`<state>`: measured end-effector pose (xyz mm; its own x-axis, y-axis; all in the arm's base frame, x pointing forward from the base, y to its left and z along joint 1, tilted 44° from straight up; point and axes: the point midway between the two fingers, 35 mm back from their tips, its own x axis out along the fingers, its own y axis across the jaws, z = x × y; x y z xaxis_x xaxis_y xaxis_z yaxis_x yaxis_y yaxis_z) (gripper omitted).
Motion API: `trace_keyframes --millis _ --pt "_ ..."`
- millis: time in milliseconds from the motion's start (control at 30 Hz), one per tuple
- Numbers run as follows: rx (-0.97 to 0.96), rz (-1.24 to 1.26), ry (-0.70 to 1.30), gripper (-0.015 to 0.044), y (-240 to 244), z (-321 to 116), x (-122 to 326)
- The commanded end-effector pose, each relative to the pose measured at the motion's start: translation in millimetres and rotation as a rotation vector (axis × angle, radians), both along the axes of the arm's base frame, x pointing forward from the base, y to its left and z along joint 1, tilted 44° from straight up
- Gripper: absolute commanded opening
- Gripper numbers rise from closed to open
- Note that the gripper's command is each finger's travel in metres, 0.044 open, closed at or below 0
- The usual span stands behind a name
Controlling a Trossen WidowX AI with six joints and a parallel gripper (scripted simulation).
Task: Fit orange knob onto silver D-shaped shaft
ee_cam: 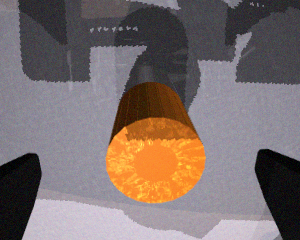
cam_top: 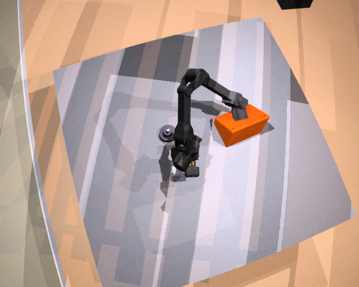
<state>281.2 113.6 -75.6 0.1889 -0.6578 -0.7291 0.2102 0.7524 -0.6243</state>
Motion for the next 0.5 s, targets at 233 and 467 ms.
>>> trace_keyframes --millis 233,467 --pt "-0.011 0.000 0.008 0.0440 -16 -15 3" --pt "-0.012 0.000 0.007 0.0440 -23 -23 5"
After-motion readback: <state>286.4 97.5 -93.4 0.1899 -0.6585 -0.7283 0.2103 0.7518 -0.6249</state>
